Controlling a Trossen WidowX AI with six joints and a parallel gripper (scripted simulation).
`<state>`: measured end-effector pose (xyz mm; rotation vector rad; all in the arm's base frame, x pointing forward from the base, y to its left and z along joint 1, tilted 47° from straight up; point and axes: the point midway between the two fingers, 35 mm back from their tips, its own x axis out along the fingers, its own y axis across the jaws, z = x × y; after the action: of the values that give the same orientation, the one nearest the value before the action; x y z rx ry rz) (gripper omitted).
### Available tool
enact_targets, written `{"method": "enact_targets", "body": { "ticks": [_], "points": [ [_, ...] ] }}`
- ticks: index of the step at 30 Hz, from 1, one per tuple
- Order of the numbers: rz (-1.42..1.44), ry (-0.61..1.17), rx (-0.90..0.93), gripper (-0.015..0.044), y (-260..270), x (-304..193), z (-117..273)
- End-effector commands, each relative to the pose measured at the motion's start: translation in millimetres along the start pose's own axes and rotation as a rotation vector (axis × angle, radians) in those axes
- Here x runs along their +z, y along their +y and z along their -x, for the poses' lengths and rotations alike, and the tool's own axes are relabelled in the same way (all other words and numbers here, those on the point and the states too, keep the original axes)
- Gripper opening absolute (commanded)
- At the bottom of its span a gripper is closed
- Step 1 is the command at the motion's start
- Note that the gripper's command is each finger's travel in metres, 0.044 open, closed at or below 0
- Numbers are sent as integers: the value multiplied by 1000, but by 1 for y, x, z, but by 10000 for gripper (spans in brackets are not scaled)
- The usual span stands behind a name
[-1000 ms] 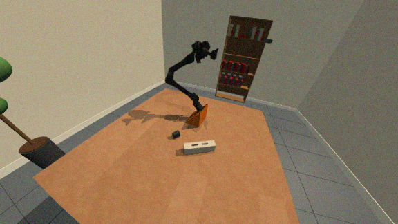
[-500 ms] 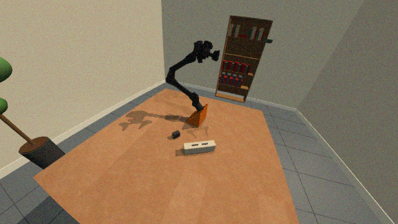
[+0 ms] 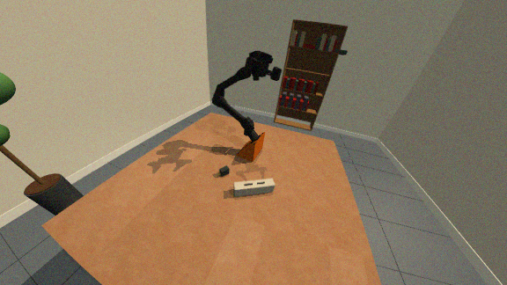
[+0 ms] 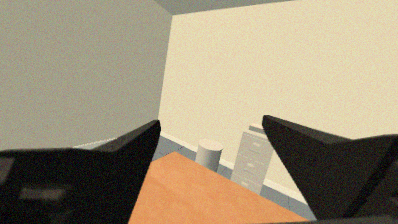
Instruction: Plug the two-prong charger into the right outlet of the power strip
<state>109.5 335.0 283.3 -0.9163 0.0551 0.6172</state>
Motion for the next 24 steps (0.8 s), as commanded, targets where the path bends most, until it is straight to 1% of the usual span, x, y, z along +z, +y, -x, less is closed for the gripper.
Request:
{"method": "enact_targets", "body": {
  "ticks": [1,7,13,24],
  "points": [
    [-11,64,-13,440,-2,-15,-17],
    [-27,141,-33,440,-8,-34,-36],
    [-28,195,16,440,-2,-52,-47],
    [-123,343,-37,440,-18,-91,-76]
  ]
}}
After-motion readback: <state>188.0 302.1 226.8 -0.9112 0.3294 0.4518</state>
